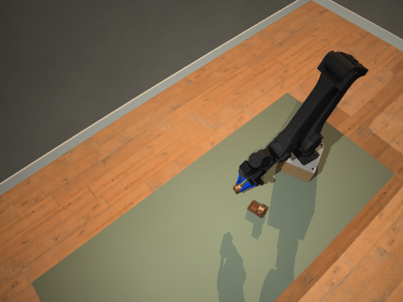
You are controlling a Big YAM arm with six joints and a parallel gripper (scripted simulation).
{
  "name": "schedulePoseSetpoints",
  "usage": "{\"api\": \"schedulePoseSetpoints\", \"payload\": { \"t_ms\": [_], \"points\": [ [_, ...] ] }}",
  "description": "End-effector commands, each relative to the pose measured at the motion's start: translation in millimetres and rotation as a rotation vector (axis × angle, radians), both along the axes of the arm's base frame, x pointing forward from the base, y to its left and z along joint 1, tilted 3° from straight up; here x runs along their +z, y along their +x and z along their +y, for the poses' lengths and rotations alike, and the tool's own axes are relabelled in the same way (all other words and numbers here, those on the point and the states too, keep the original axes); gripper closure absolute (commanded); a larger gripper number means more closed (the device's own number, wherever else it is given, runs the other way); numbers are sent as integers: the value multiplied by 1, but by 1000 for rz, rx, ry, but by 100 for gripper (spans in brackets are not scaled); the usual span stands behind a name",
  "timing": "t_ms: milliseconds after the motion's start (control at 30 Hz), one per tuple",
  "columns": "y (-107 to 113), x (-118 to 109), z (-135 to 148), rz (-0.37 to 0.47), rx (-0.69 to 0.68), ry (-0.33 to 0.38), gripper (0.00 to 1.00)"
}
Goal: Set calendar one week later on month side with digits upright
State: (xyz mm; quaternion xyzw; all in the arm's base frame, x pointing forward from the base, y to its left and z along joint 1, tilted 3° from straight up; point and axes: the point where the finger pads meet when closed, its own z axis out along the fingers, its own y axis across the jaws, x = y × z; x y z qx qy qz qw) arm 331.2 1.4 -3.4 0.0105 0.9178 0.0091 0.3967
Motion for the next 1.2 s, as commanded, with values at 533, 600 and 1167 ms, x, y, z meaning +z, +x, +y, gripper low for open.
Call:
{"api": "schedulePoseSetpoints", "payload": {
  "t_ms": [533, 600, 1167],
  "points": [
    [28, 25, -4, 192, 3, 0, 73],
    [26, 20, -4, 215, 3, 1, 73],
    [28, 18, -4, 478, 10, 5, 73]
  ]
}}
